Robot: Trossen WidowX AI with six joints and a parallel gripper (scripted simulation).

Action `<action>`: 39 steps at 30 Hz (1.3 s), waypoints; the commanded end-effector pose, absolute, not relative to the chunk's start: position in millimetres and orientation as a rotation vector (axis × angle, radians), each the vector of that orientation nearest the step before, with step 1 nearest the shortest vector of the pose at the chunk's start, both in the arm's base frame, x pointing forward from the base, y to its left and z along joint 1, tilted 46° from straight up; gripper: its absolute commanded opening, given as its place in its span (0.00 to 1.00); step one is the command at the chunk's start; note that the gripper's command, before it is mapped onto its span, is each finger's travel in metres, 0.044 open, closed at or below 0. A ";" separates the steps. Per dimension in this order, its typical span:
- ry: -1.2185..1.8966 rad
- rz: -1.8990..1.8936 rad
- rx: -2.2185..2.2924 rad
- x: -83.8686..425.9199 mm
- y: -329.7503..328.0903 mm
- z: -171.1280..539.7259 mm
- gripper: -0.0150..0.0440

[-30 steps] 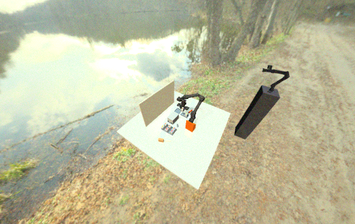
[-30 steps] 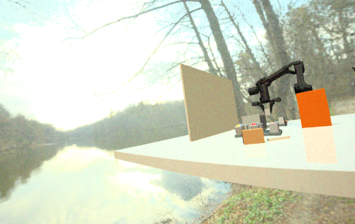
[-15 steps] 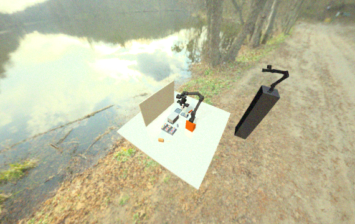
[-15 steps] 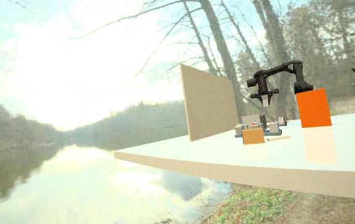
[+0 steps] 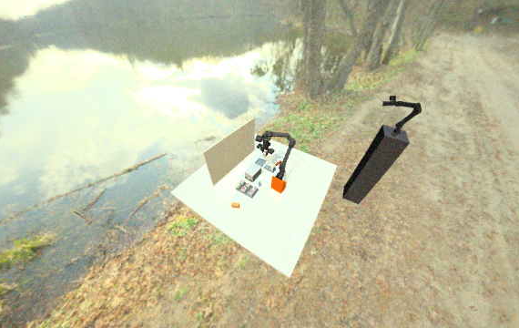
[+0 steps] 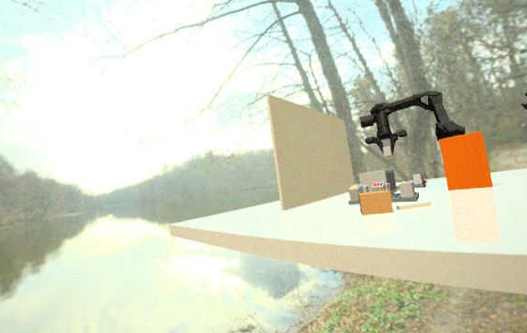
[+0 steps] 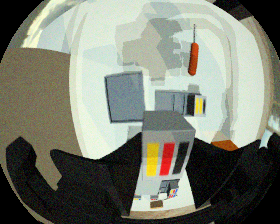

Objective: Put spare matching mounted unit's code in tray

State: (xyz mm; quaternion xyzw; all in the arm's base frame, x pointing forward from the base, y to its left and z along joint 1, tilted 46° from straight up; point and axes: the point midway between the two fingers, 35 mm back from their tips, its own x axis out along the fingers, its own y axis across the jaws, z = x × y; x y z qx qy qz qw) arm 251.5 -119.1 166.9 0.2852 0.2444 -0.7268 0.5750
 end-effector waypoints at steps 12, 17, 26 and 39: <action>0.571 -1.701 0.667 307.4 -139.5 171.5 0.25; 0.570 -1.701 0.667 316.1 -143.4 171.2 0.25; 0.571 -1.701 0.669 316.6 -147.6 166.4 0.25; 0.573 -1.700 0.672 317.1 -156.5 157.0 0.25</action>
